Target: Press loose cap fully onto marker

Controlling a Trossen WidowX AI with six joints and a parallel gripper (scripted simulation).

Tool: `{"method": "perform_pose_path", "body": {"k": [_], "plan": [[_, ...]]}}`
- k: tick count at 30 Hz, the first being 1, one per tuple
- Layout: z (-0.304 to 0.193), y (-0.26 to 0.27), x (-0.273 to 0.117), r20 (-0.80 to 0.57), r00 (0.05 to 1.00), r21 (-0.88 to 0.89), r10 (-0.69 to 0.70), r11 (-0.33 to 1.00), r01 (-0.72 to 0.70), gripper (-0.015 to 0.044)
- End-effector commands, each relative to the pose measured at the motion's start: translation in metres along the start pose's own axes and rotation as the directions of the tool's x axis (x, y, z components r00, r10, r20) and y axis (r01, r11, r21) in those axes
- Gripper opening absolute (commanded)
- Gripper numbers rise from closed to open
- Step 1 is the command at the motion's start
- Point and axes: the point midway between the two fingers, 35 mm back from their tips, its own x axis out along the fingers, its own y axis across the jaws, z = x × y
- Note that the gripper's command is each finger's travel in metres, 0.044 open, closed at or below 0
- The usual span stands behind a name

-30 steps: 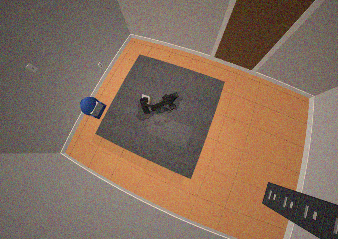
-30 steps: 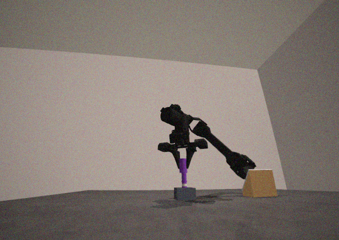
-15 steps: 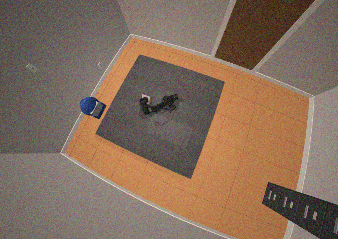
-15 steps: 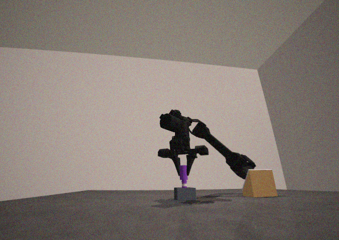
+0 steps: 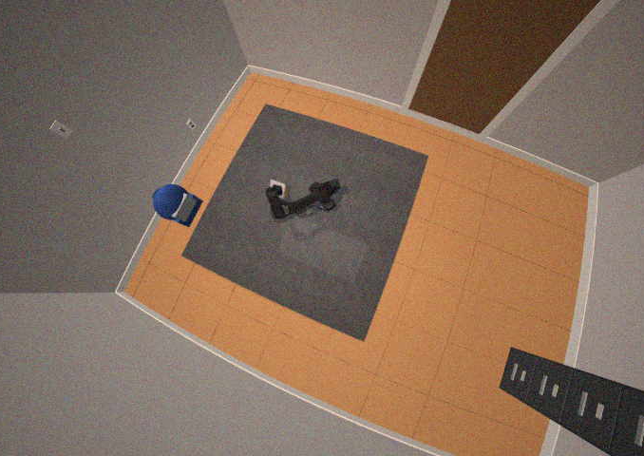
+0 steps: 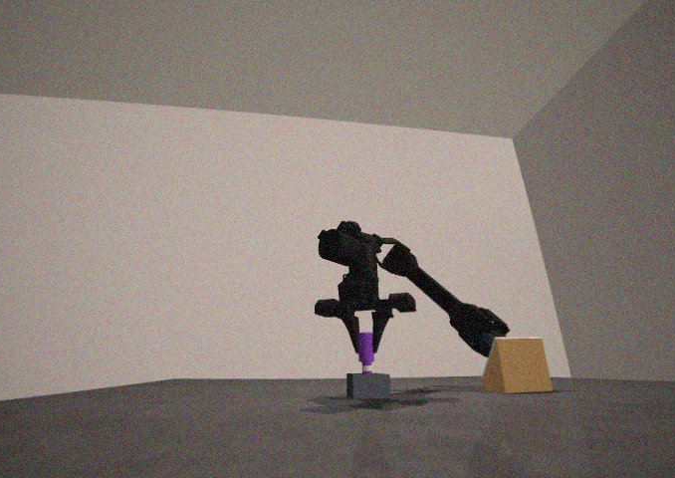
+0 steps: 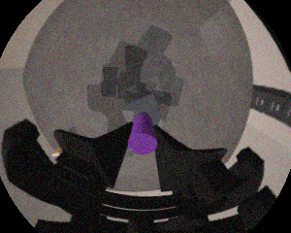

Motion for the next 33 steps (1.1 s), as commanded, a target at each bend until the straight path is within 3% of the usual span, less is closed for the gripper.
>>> {"method": "perform_pose_path", "body": {"k": [1,9,13,19,23,25,28,33], "plan": [[0.0,0.0,0.0,0.0,1.0,0.0,0.0,1.0,0.0,0.0236],[0.0,0.0,0.0,0.0,1.0,0.0,0.0,1.0,0.0,0.044],[0.001,-0.001,-0.008,0.001,1.0,0.0,0.0,1.0,0.0,0.044],[0.001,0.001,-0.073,0.002,1.0,-0.001,0.002,1.0,-0.002,0.044],[0.0,0.001,-0.075,0.001,1.0,-0.001,0.002,1.0,-0.002,0.044],[0.0,0.001,-0.074,0.001,1.0,0.061,0.002,0.998,-0.002,0.0387],[0.0,0.001,-0.072,0.001,1.0,0.326,0.001,0.945,-0.001,0.0309],[0.0,0.001,-0.068,0.001,1.0,0.729,-0.002,0.685,0.001,0.0177]]}}
